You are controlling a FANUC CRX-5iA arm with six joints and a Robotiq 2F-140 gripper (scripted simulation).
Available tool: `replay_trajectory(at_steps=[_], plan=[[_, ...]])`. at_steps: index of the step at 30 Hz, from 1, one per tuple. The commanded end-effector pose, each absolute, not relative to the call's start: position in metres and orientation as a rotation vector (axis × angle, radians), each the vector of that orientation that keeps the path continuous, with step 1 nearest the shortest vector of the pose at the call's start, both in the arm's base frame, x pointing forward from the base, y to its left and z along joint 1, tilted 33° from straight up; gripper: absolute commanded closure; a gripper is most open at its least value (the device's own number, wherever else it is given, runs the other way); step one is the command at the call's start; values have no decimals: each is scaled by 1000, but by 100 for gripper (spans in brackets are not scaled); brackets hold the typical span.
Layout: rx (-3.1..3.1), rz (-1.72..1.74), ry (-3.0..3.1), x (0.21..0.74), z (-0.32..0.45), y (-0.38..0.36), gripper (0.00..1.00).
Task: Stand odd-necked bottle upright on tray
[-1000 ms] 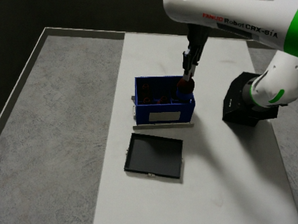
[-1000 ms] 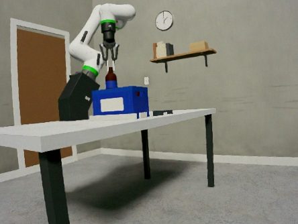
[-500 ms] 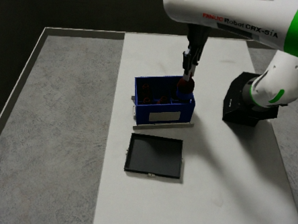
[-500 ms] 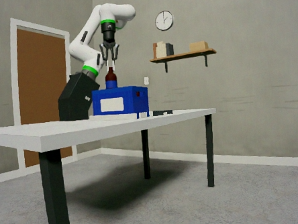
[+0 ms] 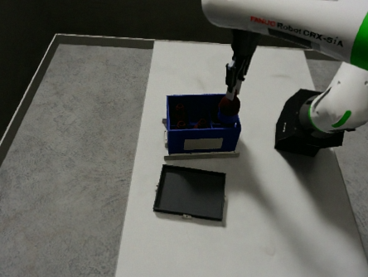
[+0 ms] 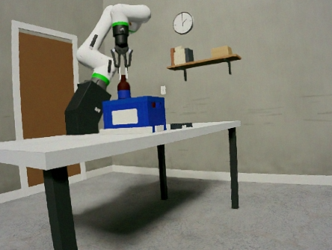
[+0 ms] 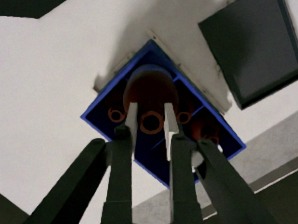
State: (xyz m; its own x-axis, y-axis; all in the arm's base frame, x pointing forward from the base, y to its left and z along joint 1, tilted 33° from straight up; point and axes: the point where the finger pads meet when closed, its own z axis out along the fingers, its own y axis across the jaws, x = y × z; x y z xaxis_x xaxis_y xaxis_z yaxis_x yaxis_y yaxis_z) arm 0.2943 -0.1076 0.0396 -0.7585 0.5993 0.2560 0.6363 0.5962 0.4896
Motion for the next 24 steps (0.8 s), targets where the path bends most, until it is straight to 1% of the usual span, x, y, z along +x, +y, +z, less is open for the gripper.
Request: replay_trajectory(at_steps=[1, 24], plan=[[-1066, -882, -2750, 294, 40, -108, 90], [-1066, -882, -2750, 294, 45, -111, 90]])
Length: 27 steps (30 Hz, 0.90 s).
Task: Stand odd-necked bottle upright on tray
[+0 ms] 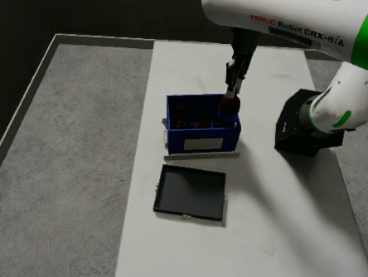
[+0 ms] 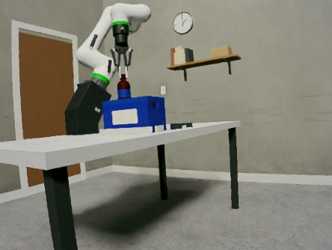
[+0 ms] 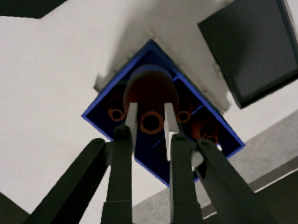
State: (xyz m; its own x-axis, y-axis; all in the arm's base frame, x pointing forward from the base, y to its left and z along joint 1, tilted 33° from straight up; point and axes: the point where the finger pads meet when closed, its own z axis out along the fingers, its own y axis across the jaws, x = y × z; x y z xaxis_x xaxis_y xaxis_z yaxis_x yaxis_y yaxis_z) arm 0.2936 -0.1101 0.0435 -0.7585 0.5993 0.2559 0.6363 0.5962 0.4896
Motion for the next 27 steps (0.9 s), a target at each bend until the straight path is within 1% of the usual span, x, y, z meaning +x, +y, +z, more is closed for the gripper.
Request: replay_trajectory(at_steps=[1, 27], plan=[[-1066, -882, -2750, 293, 46, -112, 90], [-1066, -882, -2750, 292, 56, -118, 90]])
